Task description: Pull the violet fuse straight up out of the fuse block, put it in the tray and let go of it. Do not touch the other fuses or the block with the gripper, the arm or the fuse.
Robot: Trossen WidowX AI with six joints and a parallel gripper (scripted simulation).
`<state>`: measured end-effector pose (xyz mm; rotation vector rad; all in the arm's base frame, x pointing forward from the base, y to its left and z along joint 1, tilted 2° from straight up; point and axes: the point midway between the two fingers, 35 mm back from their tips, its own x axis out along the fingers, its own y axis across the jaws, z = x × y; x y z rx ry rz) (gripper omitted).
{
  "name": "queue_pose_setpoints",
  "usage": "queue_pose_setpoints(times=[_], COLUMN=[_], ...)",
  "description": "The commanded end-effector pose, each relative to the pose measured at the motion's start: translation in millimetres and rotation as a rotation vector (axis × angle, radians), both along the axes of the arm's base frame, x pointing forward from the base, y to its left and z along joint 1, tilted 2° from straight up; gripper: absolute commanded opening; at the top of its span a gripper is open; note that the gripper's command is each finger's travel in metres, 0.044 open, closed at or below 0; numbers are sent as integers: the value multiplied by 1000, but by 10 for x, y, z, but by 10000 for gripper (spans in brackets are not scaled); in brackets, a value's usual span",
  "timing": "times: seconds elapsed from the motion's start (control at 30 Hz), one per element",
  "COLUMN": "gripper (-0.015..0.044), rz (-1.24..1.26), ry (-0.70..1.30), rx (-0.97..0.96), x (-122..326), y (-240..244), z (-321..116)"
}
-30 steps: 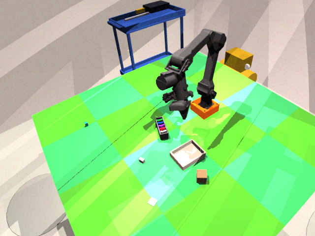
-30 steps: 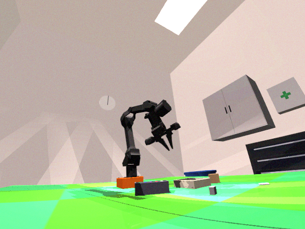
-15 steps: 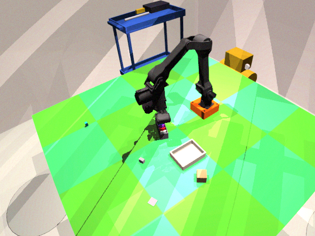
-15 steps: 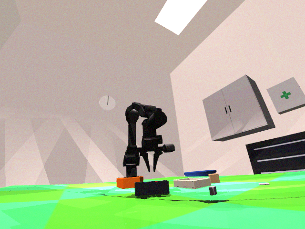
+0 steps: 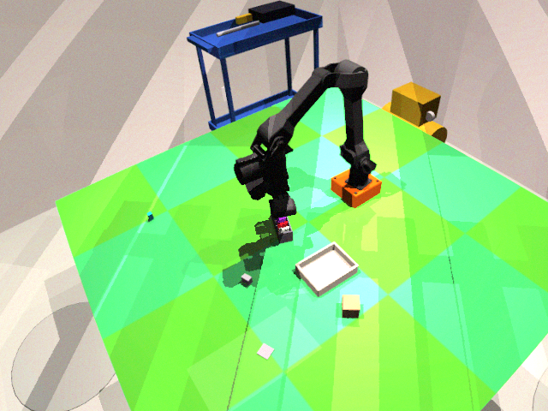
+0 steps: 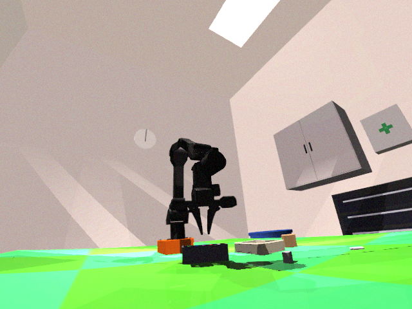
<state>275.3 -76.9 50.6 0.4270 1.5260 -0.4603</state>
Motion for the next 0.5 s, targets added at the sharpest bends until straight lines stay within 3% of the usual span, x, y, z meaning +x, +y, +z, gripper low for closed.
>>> queue_pose_setpoints(times=[0.0, 0.47], gripper=[74, 74], rz=[4, 4], ry=[6, 6], rx=[-2, -2], x=[-14, -32], y=[-6, -18], z=[-50, -186])
